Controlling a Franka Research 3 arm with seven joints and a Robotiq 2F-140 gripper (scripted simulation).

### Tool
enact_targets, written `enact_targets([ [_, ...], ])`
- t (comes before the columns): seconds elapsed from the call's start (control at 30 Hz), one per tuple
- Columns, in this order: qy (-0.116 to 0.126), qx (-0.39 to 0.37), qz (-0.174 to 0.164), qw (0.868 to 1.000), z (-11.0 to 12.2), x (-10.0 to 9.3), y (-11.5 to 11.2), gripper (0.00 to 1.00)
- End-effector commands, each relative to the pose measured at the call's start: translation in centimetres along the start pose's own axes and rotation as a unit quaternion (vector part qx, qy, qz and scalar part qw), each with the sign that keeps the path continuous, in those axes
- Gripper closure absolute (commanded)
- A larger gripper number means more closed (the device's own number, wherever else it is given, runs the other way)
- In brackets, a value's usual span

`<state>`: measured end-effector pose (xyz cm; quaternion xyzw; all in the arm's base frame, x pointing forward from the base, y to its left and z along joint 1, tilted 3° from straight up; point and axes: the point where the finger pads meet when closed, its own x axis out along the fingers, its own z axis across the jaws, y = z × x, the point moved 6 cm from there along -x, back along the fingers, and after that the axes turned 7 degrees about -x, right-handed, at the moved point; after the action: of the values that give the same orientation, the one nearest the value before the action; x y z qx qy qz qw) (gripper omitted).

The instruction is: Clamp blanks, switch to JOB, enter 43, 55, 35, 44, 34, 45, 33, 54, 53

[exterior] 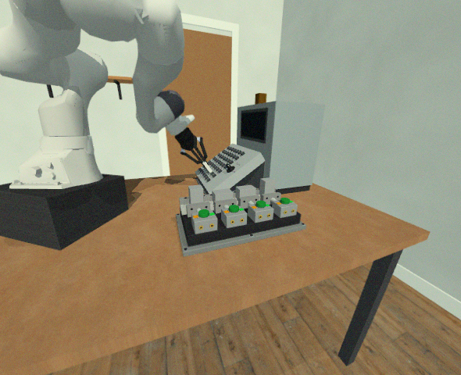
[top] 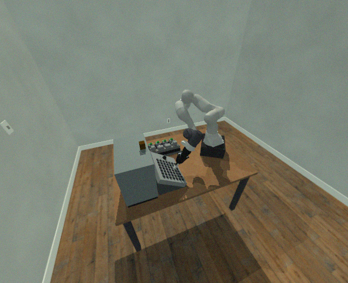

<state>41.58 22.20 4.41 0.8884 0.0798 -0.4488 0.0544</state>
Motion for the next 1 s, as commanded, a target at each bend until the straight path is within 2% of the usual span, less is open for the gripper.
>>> enact_targets([
  [0.0, 0.0, -0.001, -0.002, 1.0, 0.0, 0.1, -0.1, 1.0],
  [0.23, 0.0, -0.001, -0.002, 1.0, 0.0, -0.4, -0.1, 1.0],
  [0.97, 0.0, -0.001, -0.002, 1.0, 0.0, -3.4, -0.1, 1.0],
])
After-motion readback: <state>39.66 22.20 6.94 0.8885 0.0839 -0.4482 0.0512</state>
